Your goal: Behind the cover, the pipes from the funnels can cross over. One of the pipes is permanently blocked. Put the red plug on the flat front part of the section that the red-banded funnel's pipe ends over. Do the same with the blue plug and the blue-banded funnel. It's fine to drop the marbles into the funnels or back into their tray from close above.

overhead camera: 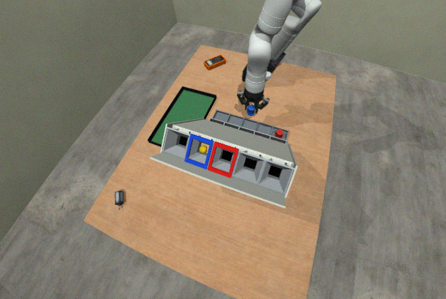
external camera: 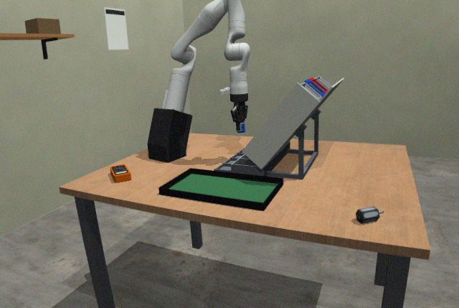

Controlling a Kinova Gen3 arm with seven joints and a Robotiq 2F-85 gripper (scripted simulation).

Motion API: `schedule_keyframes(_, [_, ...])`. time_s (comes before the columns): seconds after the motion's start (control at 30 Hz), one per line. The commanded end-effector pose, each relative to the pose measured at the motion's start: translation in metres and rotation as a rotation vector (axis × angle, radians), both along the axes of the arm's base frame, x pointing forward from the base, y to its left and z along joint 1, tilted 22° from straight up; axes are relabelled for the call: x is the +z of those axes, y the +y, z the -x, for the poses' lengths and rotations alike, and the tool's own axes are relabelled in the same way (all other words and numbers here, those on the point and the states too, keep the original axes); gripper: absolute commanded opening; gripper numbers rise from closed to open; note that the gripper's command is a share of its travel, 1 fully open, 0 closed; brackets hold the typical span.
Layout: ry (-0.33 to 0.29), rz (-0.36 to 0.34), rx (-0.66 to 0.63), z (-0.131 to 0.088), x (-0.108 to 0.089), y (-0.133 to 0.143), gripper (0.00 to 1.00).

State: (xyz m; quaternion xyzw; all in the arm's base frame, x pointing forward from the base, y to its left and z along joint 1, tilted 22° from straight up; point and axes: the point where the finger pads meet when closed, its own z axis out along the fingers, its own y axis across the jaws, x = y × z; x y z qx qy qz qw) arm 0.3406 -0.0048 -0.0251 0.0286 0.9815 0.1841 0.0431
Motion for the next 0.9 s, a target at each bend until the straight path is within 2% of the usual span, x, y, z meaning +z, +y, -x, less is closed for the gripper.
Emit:
schedule_keyframes(0.0, [-0.002,0.000,-0.005,0.000,0.000,-0.001,0.00])
schedule_keyframes(0.13, [-0.002,0.000,-0.005,0.000,0.000,-0.001,0.00])
schedule_keyframes(0.17, [-0.002,0.000,-0.002,-0.002,-0.023,0.007,0.00])
schedule_keyframes(0.7, [-0.002,0.000,-0.002,-0.002,-0.023,0.007,0.00])
schedule_keyframes(0.73, [-0.003,0.001,0.000,-0.005,-0.046,0.017,0.00])
schedule_keyframes(0.87, [-0.003,0.001,0.000,-0.005,-0.046,0.017,0.00])
